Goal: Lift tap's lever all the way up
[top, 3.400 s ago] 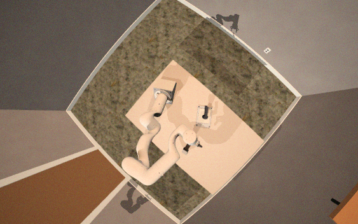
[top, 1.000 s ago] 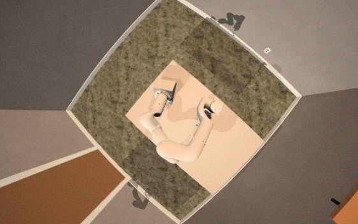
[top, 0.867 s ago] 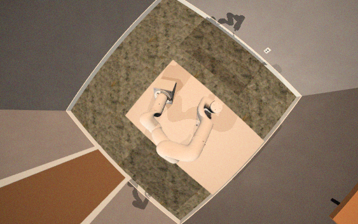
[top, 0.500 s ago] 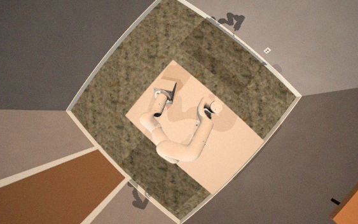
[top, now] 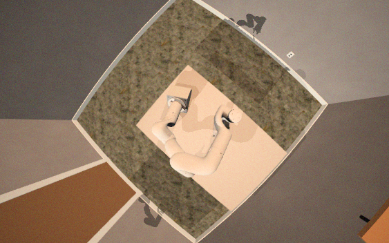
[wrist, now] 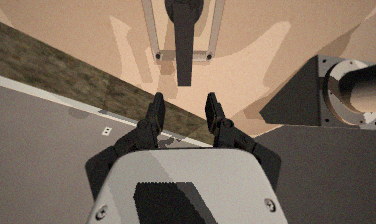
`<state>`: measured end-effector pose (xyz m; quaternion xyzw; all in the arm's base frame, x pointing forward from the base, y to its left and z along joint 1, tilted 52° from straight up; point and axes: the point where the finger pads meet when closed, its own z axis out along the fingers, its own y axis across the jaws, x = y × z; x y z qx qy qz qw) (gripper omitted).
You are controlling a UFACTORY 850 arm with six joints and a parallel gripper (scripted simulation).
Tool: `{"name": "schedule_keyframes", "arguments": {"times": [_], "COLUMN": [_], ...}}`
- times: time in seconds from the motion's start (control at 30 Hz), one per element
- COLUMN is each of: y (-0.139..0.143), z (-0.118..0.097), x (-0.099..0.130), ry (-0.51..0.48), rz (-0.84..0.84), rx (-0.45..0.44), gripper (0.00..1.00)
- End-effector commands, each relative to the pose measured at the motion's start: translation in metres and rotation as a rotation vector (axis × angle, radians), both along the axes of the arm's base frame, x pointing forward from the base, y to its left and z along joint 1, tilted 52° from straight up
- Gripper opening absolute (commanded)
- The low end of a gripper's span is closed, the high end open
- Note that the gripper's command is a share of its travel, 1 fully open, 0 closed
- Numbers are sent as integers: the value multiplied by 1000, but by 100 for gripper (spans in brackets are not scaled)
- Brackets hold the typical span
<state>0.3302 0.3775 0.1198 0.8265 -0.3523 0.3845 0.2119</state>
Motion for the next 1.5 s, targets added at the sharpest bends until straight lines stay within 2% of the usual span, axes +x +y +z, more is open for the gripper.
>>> {"name": "schedule_keyframes", "arguments": {"times": [0.0,1.07,1.47], "y": [1,0,-6], "z": [0,0,-6], "x": [0,0,5], "ry": [-1,-1,-1], "rz": [1,1,1], "rx": [1,1,1], "gripper": [63,63,63]}}
